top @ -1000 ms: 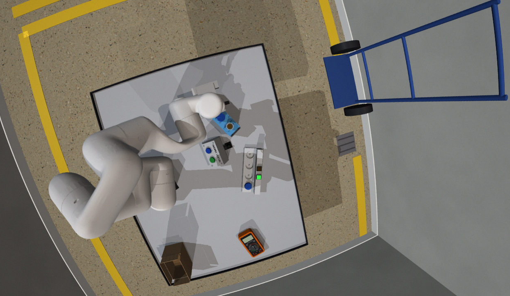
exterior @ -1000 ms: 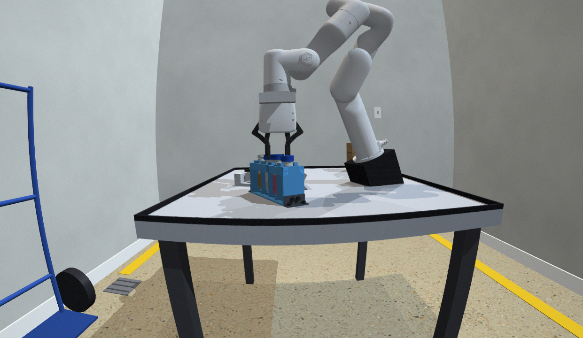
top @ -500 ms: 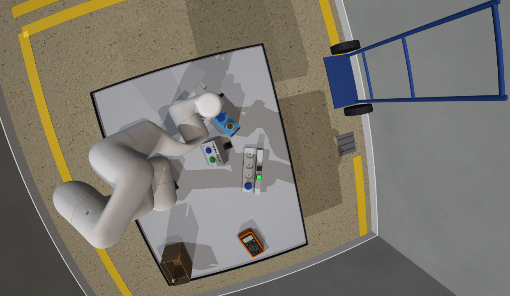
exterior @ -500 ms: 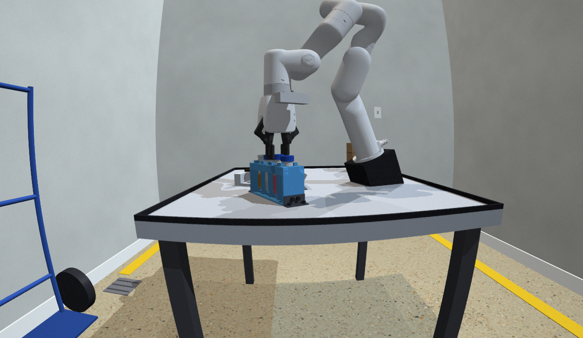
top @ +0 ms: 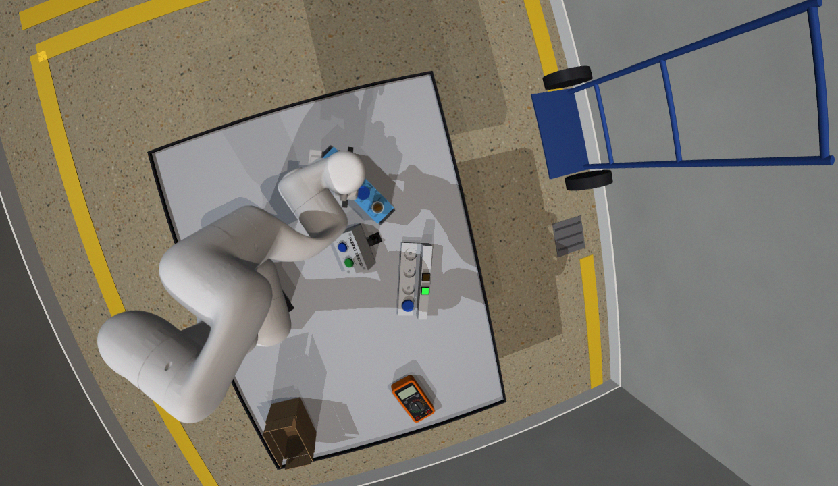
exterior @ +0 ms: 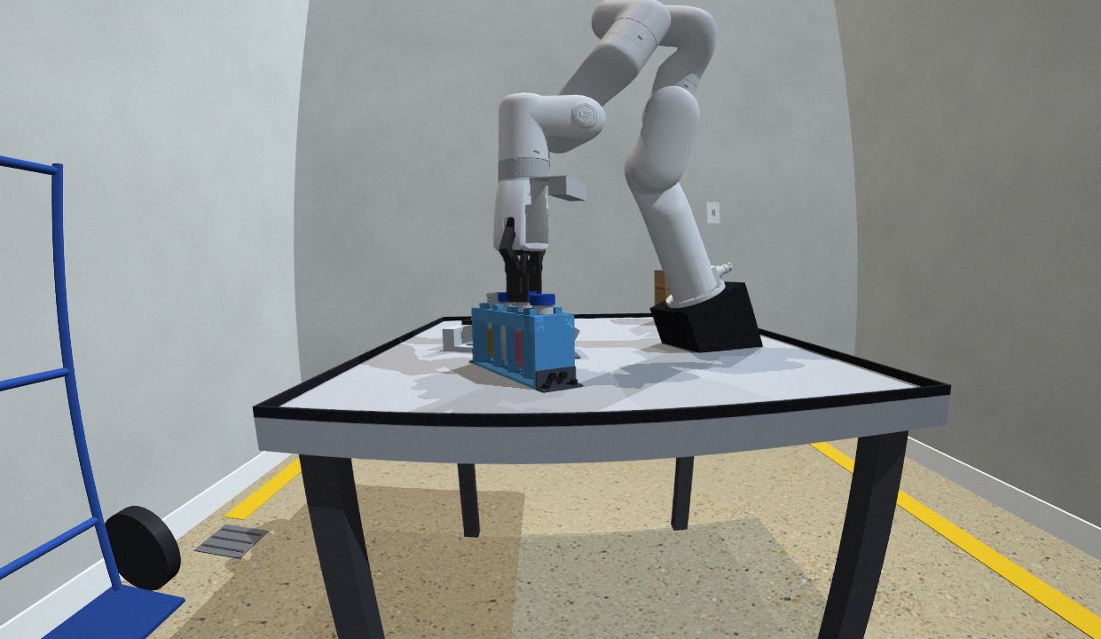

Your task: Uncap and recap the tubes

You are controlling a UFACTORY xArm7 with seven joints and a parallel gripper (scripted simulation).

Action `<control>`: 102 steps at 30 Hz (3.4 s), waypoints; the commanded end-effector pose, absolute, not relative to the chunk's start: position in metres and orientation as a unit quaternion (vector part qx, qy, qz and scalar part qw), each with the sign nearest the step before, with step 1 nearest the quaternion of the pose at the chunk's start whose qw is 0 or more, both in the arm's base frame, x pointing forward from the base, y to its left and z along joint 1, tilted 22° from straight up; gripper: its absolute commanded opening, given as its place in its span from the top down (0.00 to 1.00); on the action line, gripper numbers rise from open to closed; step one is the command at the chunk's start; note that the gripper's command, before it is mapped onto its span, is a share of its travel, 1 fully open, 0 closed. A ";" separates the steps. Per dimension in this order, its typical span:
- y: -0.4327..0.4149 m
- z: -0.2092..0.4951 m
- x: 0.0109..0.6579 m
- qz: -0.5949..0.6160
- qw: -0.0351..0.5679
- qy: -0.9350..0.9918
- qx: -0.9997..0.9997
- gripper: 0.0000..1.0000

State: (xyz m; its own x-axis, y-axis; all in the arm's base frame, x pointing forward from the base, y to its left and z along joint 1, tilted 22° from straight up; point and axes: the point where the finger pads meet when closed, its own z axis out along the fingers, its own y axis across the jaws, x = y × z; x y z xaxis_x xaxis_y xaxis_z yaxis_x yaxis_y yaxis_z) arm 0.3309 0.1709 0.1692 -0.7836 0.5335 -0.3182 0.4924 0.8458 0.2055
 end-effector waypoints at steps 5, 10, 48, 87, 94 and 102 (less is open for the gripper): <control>0.171 0.171 0.332 0.059 0.183 0.956 0.223 0.54; 0.171 0.171 0.332 0.059 0.183 0.956 0.223 1.00; 0.171 0.170 0.332 0.148 0.123 0.690 0.698 1.00; 0.171 0.170 0.332 0.152 0.117 0.659 0.727 0.54; 0.171 0.170 0.332 0.135 0.136 0.749 0.635 0.54; 0.171 0.170 0.332 0.112 0.156 0.840 0.507 0.54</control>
